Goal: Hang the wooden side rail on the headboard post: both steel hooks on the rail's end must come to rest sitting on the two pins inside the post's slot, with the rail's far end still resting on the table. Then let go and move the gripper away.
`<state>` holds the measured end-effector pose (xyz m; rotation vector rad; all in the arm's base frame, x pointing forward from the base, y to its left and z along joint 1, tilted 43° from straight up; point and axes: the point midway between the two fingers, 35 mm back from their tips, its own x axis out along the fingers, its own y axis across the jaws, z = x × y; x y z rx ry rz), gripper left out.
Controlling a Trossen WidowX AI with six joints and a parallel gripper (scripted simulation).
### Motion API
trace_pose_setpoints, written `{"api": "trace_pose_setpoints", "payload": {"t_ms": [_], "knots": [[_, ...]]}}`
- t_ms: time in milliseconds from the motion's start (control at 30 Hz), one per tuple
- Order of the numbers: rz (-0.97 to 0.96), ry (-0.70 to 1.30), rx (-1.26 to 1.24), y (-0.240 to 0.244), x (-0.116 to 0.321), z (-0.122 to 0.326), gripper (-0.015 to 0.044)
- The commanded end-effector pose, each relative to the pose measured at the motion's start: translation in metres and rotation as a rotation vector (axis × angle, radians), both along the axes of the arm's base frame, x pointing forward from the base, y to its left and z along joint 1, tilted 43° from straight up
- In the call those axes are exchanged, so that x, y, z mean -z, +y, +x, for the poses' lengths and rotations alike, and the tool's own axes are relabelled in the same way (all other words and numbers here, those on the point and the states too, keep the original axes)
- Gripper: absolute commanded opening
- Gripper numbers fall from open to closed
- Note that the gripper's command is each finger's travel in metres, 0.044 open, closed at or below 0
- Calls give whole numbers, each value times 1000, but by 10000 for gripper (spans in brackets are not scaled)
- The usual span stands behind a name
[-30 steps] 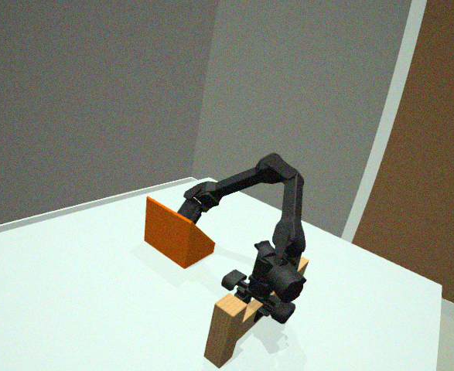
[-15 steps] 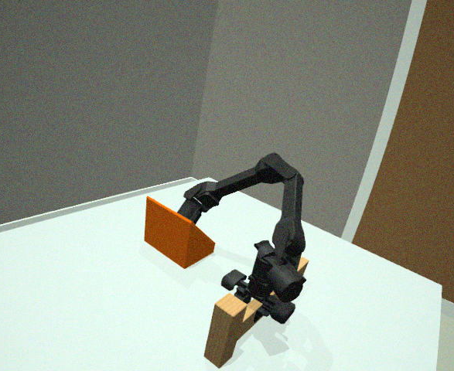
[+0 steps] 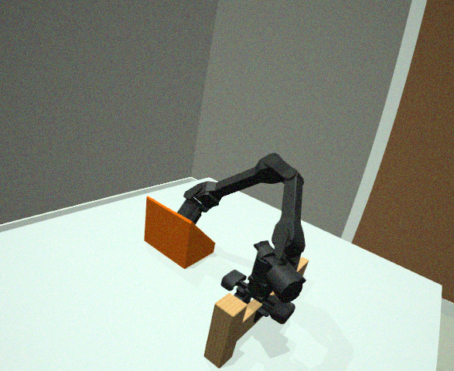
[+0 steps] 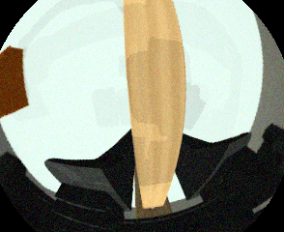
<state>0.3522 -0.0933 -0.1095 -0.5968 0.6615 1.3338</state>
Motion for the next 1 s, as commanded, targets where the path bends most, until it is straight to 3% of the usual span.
{"api": "trace_pose_setpoints", "payload": {"t_ms": [0,967], "knots": [[-6,-1,5,-3,1,0,0],[-6,-1,5,1,5,0,0]]}}
